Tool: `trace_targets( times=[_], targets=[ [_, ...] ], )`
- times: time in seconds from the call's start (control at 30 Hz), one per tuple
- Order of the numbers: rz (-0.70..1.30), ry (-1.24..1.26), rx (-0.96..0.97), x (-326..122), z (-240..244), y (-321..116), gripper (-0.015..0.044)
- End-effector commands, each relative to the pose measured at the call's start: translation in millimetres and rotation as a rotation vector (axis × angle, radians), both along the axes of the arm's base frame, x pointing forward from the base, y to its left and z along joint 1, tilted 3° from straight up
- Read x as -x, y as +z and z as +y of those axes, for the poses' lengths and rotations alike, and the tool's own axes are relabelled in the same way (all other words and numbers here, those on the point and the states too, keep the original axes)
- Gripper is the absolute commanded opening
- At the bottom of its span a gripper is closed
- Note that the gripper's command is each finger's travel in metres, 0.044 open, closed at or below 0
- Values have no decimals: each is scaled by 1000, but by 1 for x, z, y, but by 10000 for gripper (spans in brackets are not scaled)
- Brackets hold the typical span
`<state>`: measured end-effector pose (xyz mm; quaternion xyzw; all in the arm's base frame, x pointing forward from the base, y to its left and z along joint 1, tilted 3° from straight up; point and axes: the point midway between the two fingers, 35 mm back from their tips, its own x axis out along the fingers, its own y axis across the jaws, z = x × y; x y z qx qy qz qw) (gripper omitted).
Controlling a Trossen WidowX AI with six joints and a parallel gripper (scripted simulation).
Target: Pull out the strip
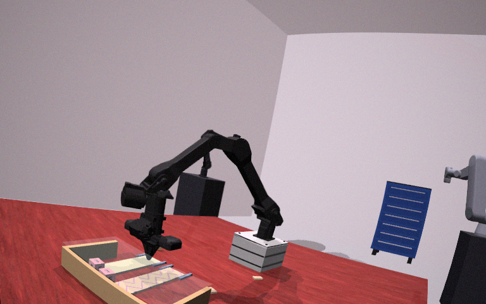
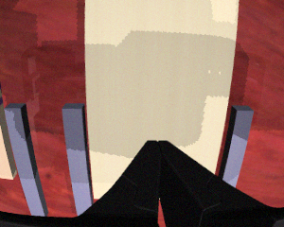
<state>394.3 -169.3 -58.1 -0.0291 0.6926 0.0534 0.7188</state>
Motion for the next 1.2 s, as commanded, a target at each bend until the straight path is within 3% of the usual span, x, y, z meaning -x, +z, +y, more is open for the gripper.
trace_targets(
  times=[0.0, 1.17],
  targets=[
    [-2, 3, 2, -1, 0, -2, 0],
    [0, 3, 2, 24, -3, -5, 0]
  ],
)
